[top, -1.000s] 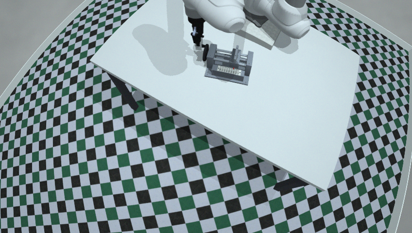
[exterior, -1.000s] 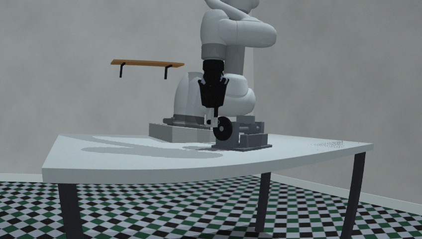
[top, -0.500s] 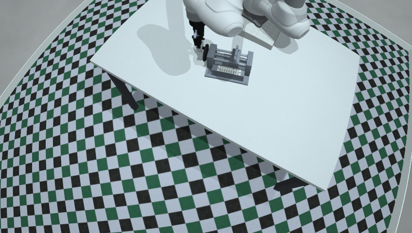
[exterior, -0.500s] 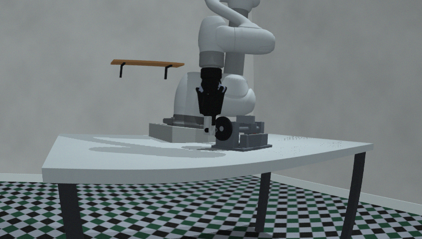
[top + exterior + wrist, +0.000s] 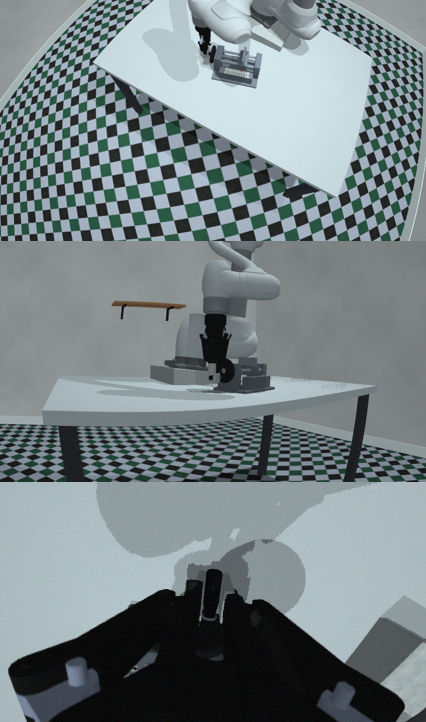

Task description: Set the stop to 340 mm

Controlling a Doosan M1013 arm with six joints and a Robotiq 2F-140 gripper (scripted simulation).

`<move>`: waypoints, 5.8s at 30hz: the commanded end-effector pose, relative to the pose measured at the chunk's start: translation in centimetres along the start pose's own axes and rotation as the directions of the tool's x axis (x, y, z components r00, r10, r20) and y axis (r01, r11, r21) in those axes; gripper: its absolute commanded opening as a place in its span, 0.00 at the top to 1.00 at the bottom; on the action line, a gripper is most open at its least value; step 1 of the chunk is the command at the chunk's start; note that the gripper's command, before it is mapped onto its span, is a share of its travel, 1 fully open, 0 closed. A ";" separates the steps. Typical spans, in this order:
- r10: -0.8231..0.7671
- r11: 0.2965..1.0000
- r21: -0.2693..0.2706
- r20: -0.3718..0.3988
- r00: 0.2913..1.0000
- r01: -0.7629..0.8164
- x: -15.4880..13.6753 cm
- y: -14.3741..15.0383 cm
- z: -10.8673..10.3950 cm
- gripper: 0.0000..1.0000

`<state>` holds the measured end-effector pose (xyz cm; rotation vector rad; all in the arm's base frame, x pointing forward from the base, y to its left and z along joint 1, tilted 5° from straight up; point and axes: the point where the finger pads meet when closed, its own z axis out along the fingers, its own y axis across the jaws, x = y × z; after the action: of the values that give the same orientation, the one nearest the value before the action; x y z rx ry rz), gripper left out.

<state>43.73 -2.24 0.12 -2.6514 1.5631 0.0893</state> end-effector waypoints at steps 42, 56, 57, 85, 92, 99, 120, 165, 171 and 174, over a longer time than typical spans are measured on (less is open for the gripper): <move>0.001 1.000 0.001 0.000 1.000 -0.001 0.0 -3.9 -4.4 0.96; 0.001 1.000 0.001 0.000 1.000 -0.001 0.0 -1.8 -5.3 0.96; 0.001 1.000 0.001 0.000 1.000 -0.001 0.0 -1.6 -5.3 0.96; 0.001 1.000 0.001 0.000 1.000 -0.001 0.0 0.8 -1.0 0.96; 0.001 1.000 0.001 0.000 1.000 -0.001 0.0 0.4 -0.3 0.96; 0.001 1.000 0.001 0.000 1.000 -0.001 0.0 -0.6 0.3 0.96; 0.001 1.000 0.001 0.000 1.000 -0.001 0.0 -4.5 -1.2 0.96; 0.001 1.000 0.001 0.000 1.000 -0.001 0.0 -0.7 -5.1 0.96; 0.001 1.000 0.001 0.000 1.000 -0.001 0.0 0.4 -4.3 0.96; 0.001 1.000 0.001 0.000 1.000 -0.001 0.0 0.7 -4.0 0.96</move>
<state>43.29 -2.88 4.25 -2.6517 1.5624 0.0890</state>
